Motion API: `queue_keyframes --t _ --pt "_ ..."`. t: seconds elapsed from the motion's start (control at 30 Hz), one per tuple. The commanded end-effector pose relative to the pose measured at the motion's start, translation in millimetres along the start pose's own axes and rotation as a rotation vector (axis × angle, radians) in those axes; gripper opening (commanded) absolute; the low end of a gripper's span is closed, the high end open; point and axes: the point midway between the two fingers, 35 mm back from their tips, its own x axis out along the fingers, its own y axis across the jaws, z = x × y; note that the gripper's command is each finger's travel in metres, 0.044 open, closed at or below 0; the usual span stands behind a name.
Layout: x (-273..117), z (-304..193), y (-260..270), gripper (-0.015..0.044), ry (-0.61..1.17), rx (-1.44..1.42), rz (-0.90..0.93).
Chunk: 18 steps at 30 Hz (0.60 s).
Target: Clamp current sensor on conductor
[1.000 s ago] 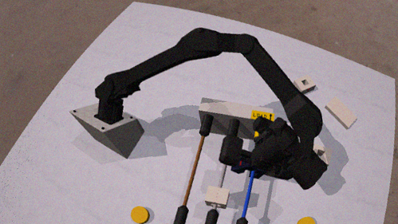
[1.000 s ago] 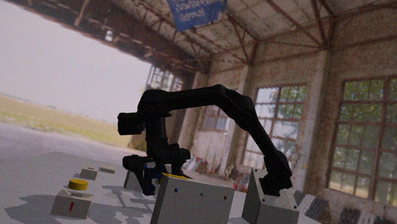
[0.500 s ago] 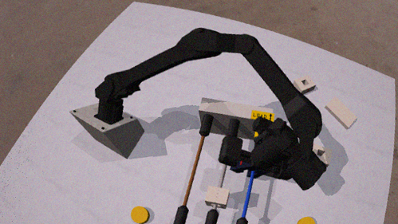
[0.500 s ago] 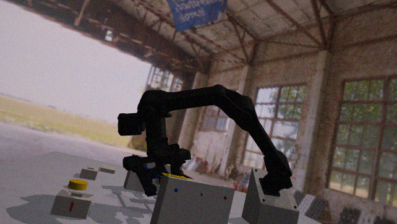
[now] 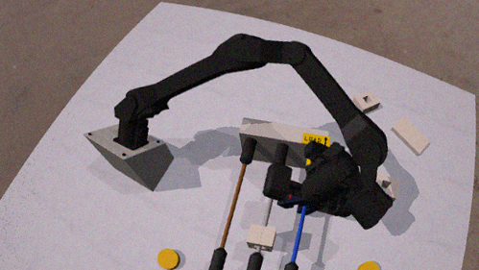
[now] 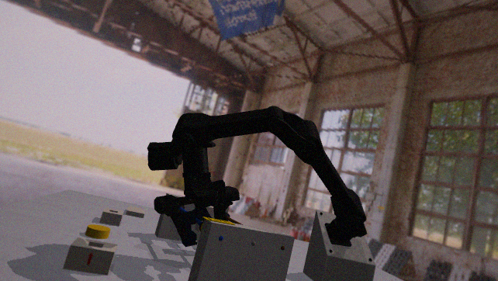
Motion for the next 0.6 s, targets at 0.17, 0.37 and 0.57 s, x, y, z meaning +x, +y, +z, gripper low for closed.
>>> queue_keyframes --t 0.17,0.37,0.57 --pt "-0.4 -0.1 -0.2 0.0127 0.000 0.000 -0.001" --pt "-0.4 -0.1 -0.2 0.0000 0.000 0.000 -0.001" --pt "-0.4 -0.1 -0.2 0.0000 0.000 0.000 -0.001"
